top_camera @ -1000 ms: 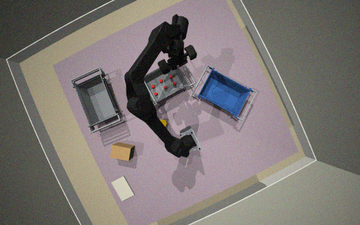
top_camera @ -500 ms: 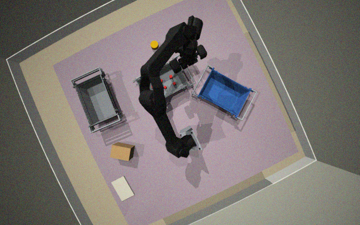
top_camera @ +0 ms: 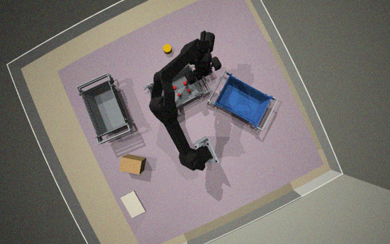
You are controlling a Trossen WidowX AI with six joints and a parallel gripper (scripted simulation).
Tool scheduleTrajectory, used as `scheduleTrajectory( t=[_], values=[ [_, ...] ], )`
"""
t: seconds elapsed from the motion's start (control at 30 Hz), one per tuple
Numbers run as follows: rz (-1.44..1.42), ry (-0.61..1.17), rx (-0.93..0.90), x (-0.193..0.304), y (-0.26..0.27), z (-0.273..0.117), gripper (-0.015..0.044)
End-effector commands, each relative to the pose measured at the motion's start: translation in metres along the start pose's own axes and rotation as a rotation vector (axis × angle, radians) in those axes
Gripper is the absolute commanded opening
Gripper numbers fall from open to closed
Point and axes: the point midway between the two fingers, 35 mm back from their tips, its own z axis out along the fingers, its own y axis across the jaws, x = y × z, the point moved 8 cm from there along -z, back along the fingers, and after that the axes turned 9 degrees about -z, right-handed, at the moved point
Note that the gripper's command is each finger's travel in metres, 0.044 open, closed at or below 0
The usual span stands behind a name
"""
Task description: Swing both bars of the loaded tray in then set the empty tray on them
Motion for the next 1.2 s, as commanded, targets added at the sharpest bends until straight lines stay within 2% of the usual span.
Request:
scheduleTrajectory(
  t=[0.0,0.37,0.77,1.07,1.17],
  values=[
    [0.005,-0.015,0.004,-0.001,0.003,-0.011,0.0082],
    [0.006,-0.014,0.003,-0.005,0.034,-0.036,0.0082],
    [0.006,-0.014,0.000,-0.012,0.071,-0.014,0.0082],
    [0.006,-0.014,0.003,-0.010,0.067,-0.056,0.0082],
    [0.006,-0.014,0.003,-0.010,0.067,-0.057,0.0082]
  ],
)
